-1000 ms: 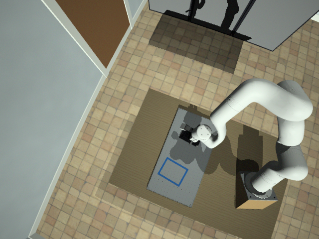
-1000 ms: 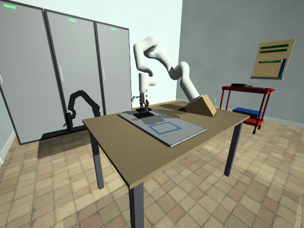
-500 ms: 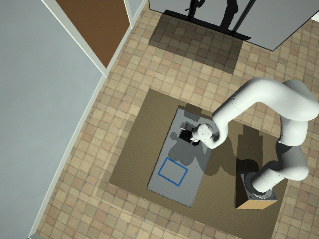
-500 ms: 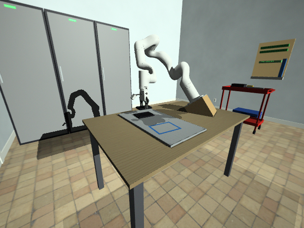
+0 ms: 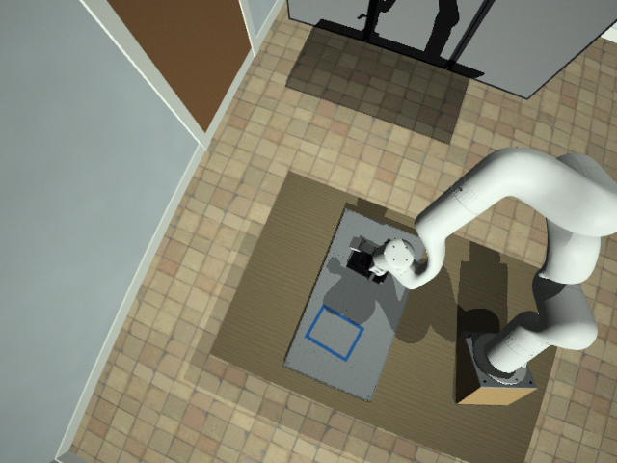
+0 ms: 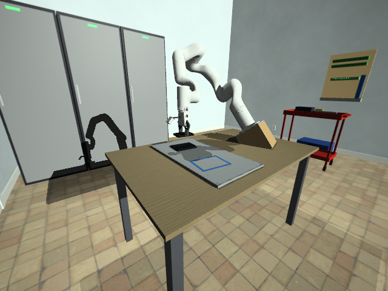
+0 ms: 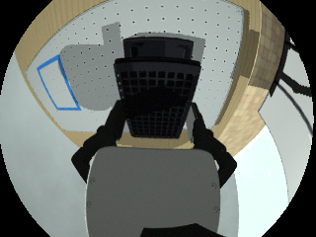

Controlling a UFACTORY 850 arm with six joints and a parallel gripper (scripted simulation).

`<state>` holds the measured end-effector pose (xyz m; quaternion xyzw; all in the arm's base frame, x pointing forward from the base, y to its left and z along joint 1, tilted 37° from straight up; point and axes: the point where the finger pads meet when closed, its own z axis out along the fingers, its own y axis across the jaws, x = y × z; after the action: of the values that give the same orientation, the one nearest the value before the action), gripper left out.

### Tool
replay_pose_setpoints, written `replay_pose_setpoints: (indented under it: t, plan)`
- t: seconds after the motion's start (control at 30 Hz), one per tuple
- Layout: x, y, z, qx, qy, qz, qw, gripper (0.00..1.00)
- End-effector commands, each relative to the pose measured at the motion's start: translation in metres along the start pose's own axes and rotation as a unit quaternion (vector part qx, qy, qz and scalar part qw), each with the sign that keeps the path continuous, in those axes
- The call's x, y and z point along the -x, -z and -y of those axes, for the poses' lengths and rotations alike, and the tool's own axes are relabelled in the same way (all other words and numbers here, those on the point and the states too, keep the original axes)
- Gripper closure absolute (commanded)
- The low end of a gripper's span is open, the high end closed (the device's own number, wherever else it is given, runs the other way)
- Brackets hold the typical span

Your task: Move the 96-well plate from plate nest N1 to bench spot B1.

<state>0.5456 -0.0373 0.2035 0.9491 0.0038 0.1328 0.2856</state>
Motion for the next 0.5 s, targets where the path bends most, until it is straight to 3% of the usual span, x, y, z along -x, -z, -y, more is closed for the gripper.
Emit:
replay_pose_setpoints:
  t: [0.0,0.33,0.47]
  plan:
    - [-0.001,0.002,0.000,0.000,0.000,-0.001,1.000,1.00]
    - [-0.001,0.002,0.000,0.000,0.000,0.000,1.000,1.00]
    - [-0.001,0.002,0.013,0.000,-0.015,0.000,1.000,1.00]
